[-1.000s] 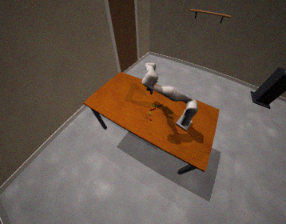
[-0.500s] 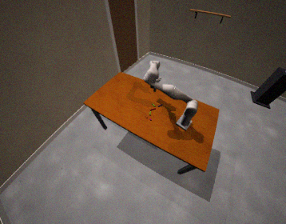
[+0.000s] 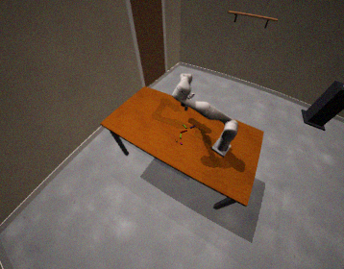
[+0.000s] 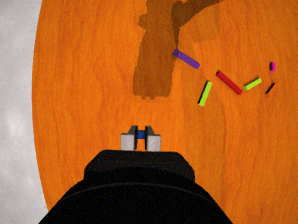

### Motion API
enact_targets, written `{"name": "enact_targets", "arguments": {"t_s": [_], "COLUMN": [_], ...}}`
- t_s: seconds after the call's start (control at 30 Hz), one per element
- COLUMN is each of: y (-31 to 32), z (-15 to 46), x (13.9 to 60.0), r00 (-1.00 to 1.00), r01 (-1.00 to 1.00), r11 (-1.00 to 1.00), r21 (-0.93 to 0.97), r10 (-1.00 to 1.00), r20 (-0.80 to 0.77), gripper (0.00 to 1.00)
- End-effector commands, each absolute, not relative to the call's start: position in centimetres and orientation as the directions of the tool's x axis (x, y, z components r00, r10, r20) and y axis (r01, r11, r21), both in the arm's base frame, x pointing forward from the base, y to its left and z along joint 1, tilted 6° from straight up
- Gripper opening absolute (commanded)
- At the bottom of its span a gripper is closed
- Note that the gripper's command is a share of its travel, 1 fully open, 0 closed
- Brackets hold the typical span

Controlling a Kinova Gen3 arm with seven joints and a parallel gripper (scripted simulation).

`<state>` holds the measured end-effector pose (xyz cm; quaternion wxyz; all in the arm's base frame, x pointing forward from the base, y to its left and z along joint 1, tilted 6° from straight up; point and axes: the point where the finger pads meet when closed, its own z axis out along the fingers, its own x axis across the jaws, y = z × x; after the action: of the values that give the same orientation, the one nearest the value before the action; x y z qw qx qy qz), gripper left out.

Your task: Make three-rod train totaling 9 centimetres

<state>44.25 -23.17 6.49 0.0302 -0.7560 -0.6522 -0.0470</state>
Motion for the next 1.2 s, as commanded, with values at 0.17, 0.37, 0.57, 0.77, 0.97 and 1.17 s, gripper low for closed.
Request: {"name": "enact_targets", "arguments": {"t_s": [0.17,0.37,0.57,0.77,0.97,1.17], "y": [-22.9,-22.7,-22.5,-22.4,-22.3,-22.3], "z": [4.3,2.1,-0.3,-1.2,-1.5,-1.5], "x": [44.2,44.3,44.4,44.4,44.4,44.4], "r00": [0.146,0.146,0.146,0.146,0.146,0.146], "r01": [0.989,0.989,0.989,0.989,0.989,0.989], "r11": [-0.149,-0.149,-0.149,-0.149,-0.149,-0.149], "r21": [0.012,0.012,0.012,0.012,0.012,0.012], "r10": [0.983,0.983,0.983,0.983,0.983,0.983], "r20": [0.11,0.11,0.11,0.11,0.11,0.11], "gripper": [0.24,0.24,0.24,0.24,0.24,0.24]}}
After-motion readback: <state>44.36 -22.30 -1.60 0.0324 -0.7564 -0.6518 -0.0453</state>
